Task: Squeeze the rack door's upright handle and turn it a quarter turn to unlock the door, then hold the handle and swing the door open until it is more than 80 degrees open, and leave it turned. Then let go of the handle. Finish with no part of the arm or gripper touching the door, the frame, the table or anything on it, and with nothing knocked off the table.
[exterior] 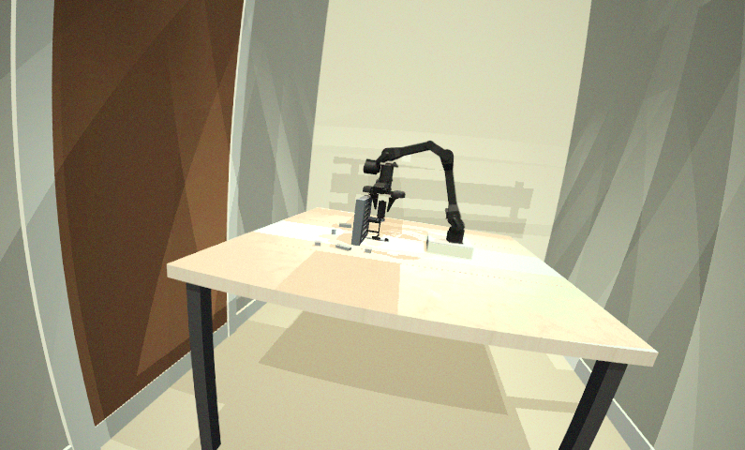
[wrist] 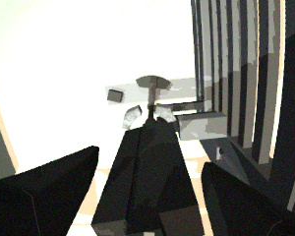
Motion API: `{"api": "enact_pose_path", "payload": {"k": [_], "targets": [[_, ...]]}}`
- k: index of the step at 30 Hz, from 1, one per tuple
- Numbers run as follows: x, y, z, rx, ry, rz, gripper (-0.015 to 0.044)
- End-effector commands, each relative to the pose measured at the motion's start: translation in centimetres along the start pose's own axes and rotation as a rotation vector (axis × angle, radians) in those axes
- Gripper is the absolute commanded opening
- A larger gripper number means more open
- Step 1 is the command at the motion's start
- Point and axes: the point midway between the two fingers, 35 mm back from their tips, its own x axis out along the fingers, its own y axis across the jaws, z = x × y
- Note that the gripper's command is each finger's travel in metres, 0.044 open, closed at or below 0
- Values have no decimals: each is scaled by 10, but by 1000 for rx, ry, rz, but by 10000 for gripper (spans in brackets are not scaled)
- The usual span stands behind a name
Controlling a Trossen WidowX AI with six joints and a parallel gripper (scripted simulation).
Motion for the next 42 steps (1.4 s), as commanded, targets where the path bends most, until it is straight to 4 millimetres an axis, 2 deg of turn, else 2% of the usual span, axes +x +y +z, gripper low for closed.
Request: {"api": "enact_pose_path", "payload": {"k": [1, 6, 13, 20, 33, 37, 42], "targets": [[2, 1, 1, -206, -5, 4, 282], [2, 1, 1, -420, -5, 4, 282], [2, 1, 1, -428, -5, 4, 282], [2, 1, 1, -428, -5, 4, 98], [2, 1, 1, -428, -5, 4, 12], [2, 1, 1, -425, -5, 4, 10], [2, 5, 1, -334, -5, 4, 10]]}}
